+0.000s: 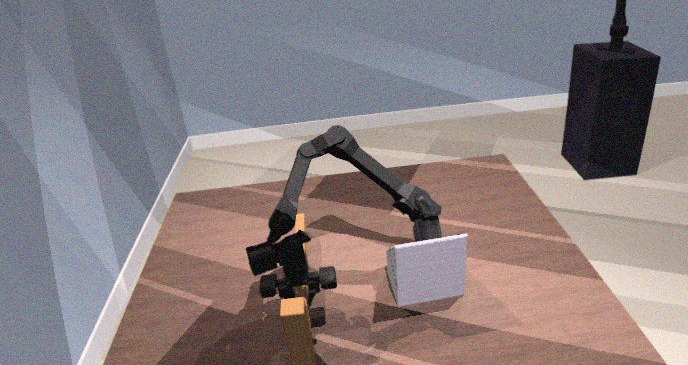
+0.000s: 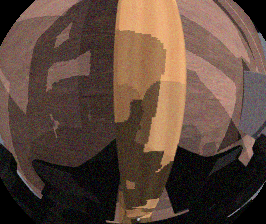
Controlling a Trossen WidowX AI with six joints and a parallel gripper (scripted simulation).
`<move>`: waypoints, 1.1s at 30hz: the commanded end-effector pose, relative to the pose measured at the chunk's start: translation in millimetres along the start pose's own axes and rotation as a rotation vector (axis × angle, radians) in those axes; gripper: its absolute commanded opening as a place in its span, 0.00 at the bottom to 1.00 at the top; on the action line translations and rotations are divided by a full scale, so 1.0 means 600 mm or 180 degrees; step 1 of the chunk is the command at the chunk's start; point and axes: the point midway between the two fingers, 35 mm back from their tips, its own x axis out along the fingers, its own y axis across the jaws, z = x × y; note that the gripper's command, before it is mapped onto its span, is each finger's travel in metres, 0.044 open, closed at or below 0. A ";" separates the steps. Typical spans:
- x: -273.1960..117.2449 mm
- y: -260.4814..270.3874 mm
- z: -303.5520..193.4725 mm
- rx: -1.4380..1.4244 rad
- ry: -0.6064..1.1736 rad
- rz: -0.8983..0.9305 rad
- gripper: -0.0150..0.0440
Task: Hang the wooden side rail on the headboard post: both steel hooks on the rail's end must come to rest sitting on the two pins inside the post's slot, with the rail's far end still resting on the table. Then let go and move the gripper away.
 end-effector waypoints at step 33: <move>-0.015 0.003 -0.002 0.0004 0.0004 0.0027 0.25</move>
